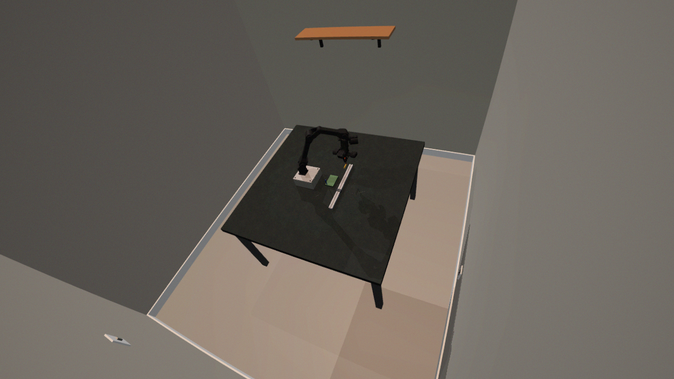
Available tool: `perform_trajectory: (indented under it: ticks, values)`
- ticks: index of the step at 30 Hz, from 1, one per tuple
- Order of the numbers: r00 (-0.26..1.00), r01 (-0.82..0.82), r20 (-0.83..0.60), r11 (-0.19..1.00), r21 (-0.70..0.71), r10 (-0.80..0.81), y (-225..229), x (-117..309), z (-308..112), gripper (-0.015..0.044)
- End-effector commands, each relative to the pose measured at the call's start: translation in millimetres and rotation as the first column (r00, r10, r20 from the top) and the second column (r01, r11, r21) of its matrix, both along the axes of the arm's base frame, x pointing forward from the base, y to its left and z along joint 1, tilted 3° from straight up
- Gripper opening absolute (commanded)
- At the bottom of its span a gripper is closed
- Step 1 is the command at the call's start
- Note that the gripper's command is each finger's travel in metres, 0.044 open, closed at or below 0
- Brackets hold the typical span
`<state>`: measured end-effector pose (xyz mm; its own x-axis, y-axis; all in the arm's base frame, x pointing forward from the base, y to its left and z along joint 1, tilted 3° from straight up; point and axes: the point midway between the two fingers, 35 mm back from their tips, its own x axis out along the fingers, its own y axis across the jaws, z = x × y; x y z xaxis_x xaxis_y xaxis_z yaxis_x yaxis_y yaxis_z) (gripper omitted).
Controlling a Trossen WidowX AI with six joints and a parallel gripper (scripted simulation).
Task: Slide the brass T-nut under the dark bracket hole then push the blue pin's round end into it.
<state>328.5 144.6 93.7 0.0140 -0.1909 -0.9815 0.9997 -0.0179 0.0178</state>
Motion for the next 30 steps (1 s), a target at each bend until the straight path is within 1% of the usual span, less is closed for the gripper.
perform_trajectory:
  ticks: [1,11,30]
  values:
    - [1.0,0.001,0.008,1.0,0.008,-0.001,6,4,2,-0.015]
    - [1.0,-0.009,0.011,1.0,0.009,0.009,16,8,0,-0.015]
    - [0.997,-0.015,0.077,1.0,-0.006,0.016,18,6,-3,-0.015]
